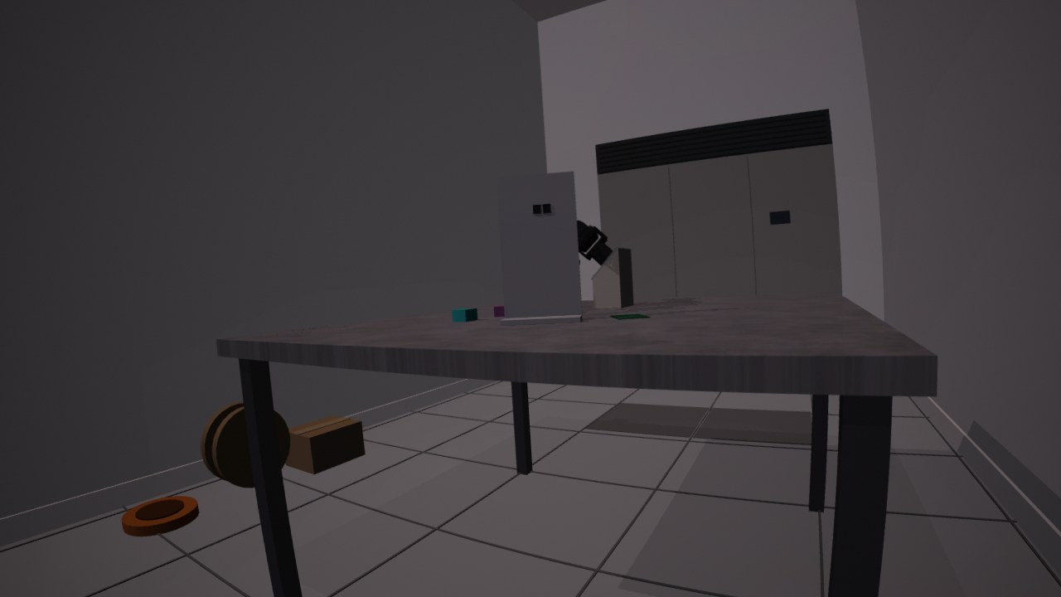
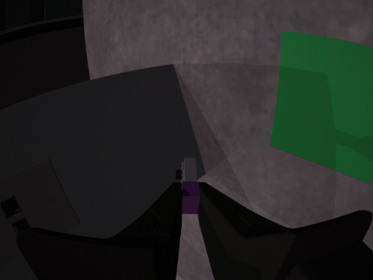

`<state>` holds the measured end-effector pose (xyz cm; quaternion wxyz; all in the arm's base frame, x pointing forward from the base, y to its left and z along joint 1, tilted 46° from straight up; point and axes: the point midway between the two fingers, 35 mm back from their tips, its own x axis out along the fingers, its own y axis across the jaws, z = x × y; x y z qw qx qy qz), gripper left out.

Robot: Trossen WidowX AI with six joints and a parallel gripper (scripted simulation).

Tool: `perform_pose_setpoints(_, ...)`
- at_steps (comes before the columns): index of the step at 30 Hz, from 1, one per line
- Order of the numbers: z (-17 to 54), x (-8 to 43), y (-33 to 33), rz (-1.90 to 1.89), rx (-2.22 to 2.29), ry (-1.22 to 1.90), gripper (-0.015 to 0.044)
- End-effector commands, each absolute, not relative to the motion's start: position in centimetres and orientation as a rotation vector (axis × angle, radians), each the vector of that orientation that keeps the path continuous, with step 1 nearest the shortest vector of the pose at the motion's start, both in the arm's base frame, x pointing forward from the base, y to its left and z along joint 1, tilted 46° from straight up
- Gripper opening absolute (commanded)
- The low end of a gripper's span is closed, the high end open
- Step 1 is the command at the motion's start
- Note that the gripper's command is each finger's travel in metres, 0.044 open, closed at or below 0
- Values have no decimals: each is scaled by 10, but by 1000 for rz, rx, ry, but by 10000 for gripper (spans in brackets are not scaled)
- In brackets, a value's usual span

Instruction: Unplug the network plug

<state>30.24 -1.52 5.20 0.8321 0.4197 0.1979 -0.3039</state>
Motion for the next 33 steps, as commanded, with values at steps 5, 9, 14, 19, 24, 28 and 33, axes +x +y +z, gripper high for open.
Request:
perform_pose_setpoints(5,37,282,-37,-824,871,313,0)
perform_pose_setpoints(9,32,271,-48,-903,855,248,0)
perform_pose_setpoints(14,30,257,-60,-988,830,162,0)
perform_pose_setpoints(19,29,256,-61,-999,826,149,0)
perform_pose_setpoints(24,26,256,-64,-1000,827,151,0)
perform_pose_setpoints(28,24,257,-66,-1001,827,152,0)
perform_pose_setpoints(33,21,258,-68,-1002,828,153,0)
